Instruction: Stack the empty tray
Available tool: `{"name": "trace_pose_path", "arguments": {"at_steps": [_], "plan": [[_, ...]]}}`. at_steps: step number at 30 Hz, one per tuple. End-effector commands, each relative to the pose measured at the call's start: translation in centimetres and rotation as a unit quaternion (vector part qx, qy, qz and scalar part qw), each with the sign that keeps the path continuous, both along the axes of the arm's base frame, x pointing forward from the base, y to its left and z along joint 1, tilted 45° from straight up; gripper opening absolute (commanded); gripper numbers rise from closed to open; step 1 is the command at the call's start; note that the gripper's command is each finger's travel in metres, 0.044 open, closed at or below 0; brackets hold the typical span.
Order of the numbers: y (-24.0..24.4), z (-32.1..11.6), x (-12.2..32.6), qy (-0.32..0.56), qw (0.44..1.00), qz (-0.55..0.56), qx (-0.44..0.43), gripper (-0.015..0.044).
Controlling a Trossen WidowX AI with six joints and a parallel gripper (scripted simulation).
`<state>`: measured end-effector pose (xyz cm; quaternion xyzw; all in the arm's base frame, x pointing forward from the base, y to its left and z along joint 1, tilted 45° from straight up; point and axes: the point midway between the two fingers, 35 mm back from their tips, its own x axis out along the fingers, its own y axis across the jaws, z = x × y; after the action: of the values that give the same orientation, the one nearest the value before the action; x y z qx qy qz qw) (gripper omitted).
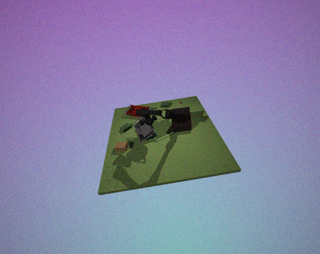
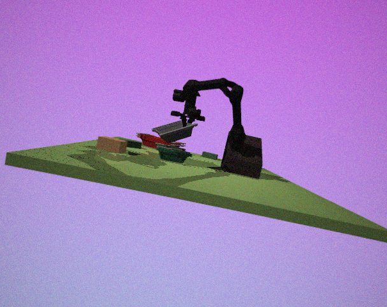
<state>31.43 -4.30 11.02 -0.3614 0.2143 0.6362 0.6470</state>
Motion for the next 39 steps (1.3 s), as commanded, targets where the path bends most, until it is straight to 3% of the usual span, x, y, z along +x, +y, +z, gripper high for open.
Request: {"name": "trace_pose_path", "arguments": {"at_steps": [1,14,39], "plan": [[-2.2,-0.8,0.4,-0.003,1.000,-0.020,0.000,0.0000],[-6.2,-4.6,0.0,0.024,0.998,-0.059,0.024,0.0000],[-6.2,-4.6,0.0,0.025,0.998,-0.059,0.024,0.0000]]}}
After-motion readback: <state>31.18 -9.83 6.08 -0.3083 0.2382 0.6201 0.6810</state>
